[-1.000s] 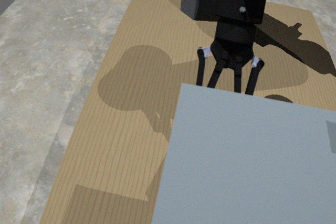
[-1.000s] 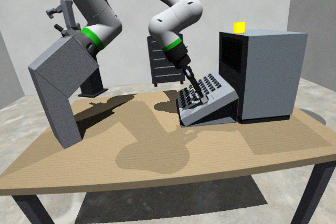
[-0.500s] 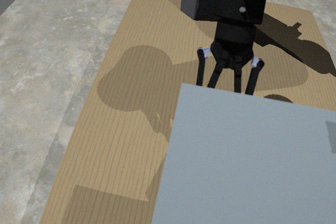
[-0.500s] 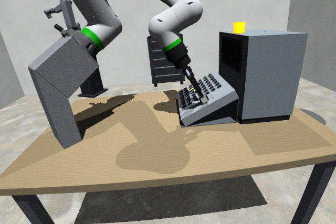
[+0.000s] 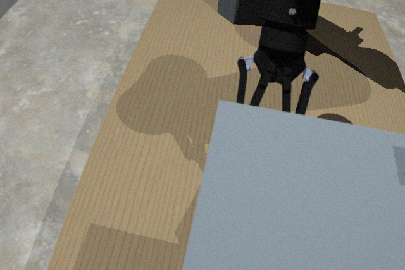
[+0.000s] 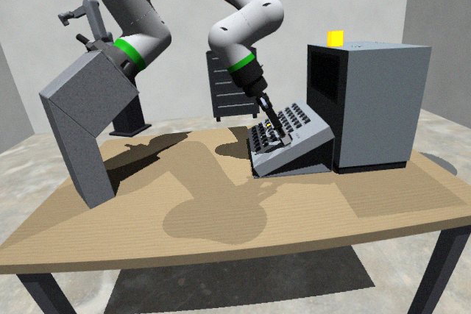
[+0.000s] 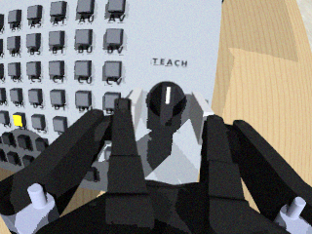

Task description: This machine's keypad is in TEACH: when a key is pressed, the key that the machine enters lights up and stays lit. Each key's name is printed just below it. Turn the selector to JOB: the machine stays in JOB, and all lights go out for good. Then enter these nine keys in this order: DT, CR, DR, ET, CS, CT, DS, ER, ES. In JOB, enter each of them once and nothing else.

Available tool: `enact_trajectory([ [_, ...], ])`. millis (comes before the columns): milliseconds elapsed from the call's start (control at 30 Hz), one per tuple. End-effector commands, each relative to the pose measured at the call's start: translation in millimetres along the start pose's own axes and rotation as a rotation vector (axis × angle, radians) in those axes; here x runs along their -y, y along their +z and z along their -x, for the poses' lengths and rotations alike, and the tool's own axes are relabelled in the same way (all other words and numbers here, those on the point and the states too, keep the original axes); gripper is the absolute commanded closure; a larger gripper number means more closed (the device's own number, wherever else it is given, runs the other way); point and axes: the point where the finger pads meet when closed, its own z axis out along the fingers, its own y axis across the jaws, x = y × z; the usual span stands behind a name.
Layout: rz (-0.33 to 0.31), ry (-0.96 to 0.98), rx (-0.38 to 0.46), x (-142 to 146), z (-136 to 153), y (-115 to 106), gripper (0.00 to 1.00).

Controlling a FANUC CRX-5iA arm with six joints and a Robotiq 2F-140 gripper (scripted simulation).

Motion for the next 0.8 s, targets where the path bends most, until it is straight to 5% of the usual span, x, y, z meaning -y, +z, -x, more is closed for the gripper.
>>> enact_trajectory([
  [0, 0.000, 0.000, 0.000, -0.2, -0.2, -0.2, 0.67],
  [167, 0.000, 0.000, 0.000, -0.2, -0.2, -0.2, 0.67],
  [200, 0.000, 0.000, 0.000, -0.2, -0.2, -0.2, 1.00],
  [767, 0.000, 0.000, 0.000, -0.2, -0.2, -0.2, 1.00],
])
